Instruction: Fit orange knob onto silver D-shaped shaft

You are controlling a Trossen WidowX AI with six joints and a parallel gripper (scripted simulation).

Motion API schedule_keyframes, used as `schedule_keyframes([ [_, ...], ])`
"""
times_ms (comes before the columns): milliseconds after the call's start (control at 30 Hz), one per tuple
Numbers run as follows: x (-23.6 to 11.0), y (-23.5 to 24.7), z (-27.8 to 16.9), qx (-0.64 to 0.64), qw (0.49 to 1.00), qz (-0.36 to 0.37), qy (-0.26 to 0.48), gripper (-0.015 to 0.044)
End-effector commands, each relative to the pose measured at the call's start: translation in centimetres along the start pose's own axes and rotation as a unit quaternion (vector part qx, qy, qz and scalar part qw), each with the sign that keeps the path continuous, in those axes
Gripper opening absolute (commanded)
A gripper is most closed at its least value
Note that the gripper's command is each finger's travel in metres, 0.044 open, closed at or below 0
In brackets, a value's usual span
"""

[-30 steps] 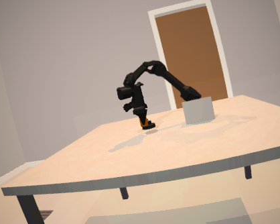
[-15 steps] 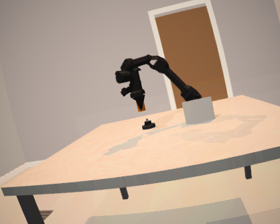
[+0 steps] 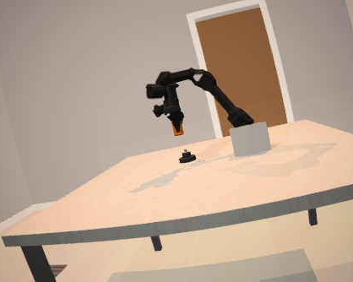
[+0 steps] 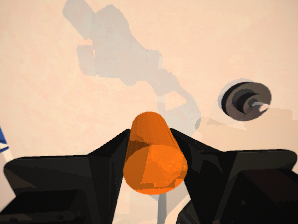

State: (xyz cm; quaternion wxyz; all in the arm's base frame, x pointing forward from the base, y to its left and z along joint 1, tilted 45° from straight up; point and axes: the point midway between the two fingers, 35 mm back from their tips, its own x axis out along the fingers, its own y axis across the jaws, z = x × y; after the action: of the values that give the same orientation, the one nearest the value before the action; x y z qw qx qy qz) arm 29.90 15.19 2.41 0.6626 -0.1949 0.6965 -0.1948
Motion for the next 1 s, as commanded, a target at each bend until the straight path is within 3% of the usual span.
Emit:
schedule_keyframes([
  [0,-1.0,-0.2,-0.1,-0.002,0.999,0.041,-0.002,0.0],
  [967,-7.8,-1.9,-1.4,-0.003,0.933,0.359,-0.001,0.0],
])
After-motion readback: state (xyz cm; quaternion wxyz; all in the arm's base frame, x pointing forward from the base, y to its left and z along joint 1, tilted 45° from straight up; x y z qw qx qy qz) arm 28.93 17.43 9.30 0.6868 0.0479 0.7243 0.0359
